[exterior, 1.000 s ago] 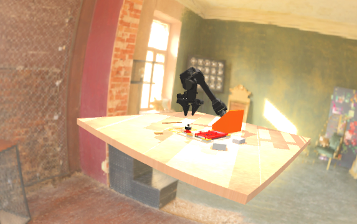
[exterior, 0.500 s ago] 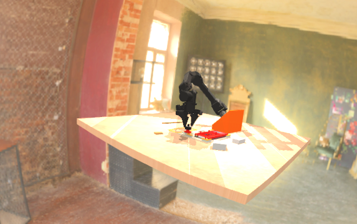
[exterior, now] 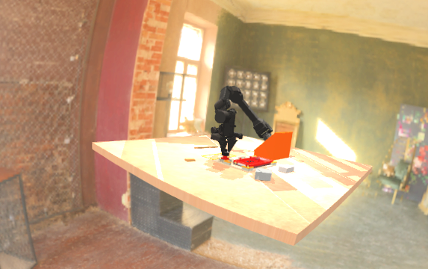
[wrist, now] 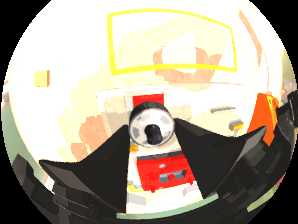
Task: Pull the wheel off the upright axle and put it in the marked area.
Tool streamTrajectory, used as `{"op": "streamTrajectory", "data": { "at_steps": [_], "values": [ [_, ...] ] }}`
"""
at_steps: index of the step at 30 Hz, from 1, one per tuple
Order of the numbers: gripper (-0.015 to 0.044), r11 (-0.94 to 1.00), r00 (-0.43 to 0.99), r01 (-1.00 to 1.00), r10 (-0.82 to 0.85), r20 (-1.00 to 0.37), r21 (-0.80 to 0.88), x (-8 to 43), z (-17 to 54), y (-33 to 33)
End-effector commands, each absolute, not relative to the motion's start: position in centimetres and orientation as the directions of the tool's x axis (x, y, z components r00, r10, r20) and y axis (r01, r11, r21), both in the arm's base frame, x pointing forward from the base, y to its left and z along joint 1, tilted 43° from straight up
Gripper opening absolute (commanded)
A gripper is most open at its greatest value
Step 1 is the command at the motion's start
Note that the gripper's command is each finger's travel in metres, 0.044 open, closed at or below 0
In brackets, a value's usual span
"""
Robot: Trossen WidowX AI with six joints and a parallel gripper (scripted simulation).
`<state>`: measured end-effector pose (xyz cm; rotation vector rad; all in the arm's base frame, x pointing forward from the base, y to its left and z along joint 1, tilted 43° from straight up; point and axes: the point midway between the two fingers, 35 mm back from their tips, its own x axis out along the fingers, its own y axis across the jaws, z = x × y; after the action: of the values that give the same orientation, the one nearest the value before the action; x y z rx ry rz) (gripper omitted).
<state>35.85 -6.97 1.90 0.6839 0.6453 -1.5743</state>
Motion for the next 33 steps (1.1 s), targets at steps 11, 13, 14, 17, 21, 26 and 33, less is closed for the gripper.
{"op": "streamTrajectory", "data": {
  "at_steps": [11, 13, 14, 17, 21, 26, 33],
  "values": [
    [0.0000, -0.105, -0.083, 0.994, -0.664, -0.744, -0.017, 35.95, 2.12, -6.80],
    [0.0000, -0.105, -0.083, 0.994, -0.664, -0.743, -0.017, 35.96, 2.17, -6.76],
    [0.0000, -0.105, -0.083, 0.994, -0.664, -0.743, -0.017, 35.96, 2.19, -6.73],
    [0.0000, -0.105, -0.083, 0.994, -0.664, -0.743, -0.017, 35.97, 2.26, -6.67],
    [0.0000, -0.105, -0.083, 0.994, -0.664, -0.743, -0.018, 35.99, 2.36, -6.58],
    [0.0000, -0.104, -0.083, 0.994, -0.664, -0.743, -0.018, 36.00, 2.47, -6.46],
    [0.0000, -0.104, -0.083, 0.994, -0.664, -0.743, -0.018, 36.03, 2.64, -6.31]
  ]
}}
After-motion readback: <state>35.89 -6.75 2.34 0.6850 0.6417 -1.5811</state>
